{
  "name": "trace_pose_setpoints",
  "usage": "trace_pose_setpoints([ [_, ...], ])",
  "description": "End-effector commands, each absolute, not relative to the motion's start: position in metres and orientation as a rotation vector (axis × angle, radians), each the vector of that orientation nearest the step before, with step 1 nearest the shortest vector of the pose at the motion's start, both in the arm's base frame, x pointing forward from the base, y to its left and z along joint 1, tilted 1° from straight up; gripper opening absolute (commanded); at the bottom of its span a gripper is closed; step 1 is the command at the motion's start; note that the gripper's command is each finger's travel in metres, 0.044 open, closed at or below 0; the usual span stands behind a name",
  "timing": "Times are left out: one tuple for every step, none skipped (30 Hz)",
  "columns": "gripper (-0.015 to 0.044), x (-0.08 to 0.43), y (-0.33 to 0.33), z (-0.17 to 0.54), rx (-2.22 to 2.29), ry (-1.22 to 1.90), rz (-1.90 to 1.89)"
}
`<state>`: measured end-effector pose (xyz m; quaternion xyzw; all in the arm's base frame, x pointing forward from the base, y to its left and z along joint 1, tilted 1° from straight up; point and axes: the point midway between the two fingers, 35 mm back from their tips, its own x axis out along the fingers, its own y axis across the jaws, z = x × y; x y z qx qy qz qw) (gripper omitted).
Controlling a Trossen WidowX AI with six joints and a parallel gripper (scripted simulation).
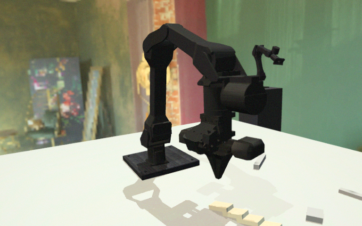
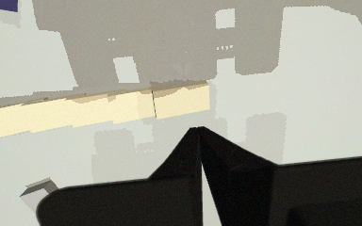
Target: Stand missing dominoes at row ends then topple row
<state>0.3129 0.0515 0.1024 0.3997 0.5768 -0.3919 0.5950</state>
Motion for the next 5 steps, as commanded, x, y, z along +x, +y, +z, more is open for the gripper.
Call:
trace_pose_setpoints([
  [0.0000,0.3127,0.0513,0.1025,0.932,1.338,-0.918],
  [0.0000,0.3127,0.0513,0.1025,0.932,1.338,-0.918],
  [0.0000,0.3127,0.0513,0.1025,0.932,1.338,-0.918],
  [0.0000,0.3127,0.0513,0.1025,0.932,1.338,-0.918],
  [0.0000,0.3127,0.0513,0.1025,0.932,1.338,-0.918],
])
